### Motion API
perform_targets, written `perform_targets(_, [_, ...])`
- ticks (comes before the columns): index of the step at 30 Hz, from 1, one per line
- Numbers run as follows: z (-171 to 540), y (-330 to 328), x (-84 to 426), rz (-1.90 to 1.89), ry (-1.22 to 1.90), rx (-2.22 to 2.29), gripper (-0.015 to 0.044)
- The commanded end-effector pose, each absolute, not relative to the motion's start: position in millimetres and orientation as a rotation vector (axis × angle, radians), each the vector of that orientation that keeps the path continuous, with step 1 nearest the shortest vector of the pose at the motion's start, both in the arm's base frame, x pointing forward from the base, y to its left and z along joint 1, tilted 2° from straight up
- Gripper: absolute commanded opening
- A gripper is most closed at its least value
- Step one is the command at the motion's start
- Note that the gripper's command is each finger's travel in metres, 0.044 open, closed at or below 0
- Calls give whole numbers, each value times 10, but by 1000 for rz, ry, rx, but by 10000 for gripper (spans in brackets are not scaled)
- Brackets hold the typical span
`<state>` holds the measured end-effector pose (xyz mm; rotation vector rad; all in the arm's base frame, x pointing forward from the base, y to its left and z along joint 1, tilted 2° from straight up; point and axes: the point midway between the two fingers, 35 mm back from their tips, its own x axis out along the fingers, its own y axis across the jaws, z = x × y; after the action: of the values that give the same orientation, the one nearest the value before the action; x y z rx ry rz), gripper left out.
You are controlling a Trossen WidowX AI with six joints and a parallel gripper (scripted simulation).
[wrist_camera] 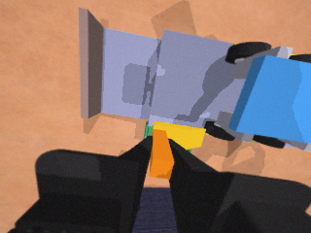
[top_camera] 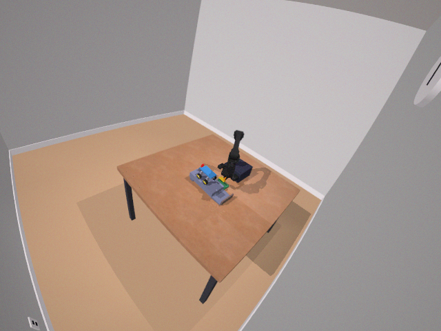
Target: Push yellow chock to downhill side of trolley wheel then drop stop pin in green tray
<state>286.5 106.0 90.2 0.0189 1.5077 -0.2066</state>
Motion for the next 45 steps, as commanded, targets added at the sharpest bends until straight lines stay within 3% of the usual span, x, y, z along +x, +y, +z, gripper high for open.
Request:
perform_targets(1, [792, 1037, 2862, -208, 1510, 10, 0])
perform_targets(19, [315, 968, 2898, -209, 1510, 9, 0])
perform_targets(45, [348, 784, 2859, -210, 1510, 8, 0])
